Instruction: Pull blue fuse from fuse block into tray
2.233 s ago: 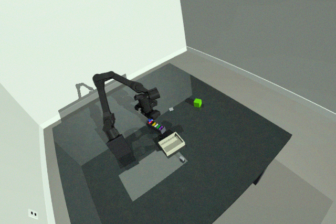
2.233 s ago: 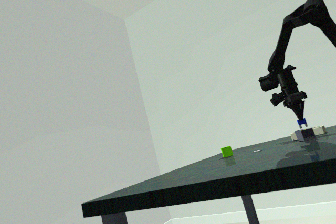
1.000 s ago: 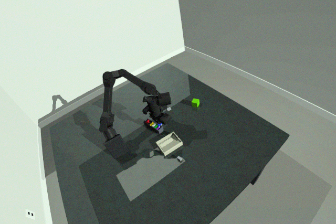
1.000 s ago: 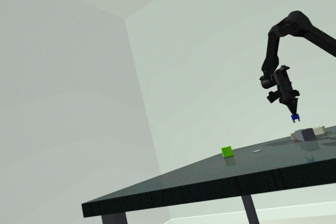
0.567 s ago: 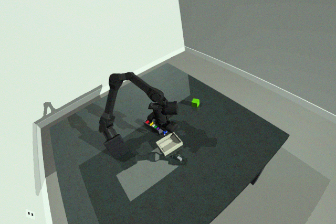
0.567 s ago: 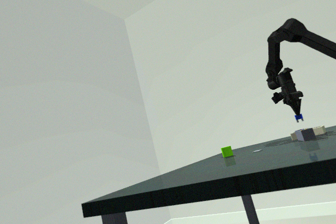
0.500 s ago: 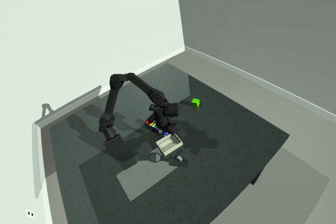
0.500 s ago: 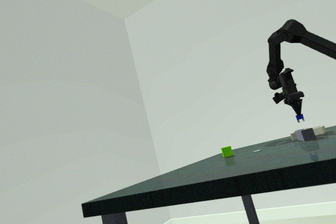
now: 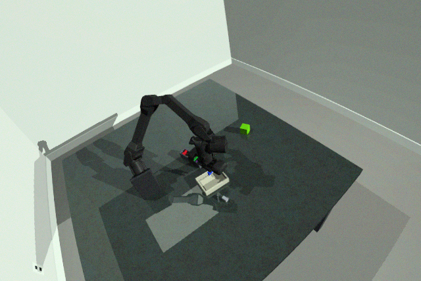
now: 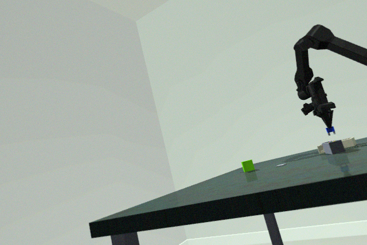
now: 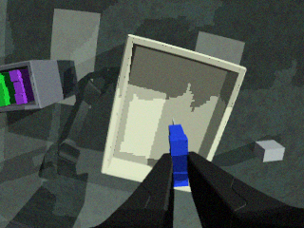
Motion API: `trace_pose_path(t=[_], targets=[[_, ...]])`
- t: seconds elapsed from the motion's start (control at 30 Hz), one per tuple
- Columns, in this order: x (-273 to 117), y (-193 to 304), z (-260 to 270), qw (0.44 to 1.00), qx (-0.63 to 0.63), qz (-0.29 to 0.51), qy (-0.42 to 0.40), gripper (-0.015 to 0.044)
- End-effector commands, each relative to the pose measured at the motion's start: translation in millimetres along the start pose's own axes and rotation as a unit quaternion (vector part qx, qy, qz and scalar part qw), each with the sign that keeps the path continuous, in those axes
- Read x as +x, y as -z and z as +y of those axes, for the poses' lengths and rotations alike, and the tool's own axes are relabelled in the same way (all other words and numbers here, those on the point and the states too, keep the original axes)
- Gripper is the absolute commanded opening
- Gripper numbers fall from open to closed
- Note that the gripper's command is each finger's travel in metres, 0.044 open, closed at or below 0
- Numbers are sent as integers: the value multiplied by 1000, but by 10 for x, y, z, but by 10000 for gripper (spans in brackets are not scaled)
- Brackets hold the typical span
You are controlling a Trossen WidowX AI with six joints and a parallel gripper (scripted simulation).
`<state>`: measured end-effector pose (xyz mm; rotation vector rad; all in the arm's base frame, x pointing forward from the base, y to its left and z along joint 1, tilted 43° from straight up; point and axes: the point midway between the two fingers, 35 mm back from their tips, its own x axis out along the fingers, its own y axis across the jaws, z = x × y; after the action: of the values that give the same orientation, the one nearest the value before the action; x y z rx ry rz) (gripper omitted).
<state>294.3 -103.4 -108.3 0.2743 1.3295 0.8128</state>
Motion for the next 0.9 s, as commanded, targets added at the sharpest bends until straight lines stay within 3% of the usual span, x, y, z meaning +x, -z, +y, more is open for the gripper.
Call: trace_pose_path(t=[0.0,0.7,0.87], targets=[[103,14,15,1000,2,4,-5,0],[352,19,25,1000,2,3,-5,0],[320,14,6,1000,0,4,-1,131]])
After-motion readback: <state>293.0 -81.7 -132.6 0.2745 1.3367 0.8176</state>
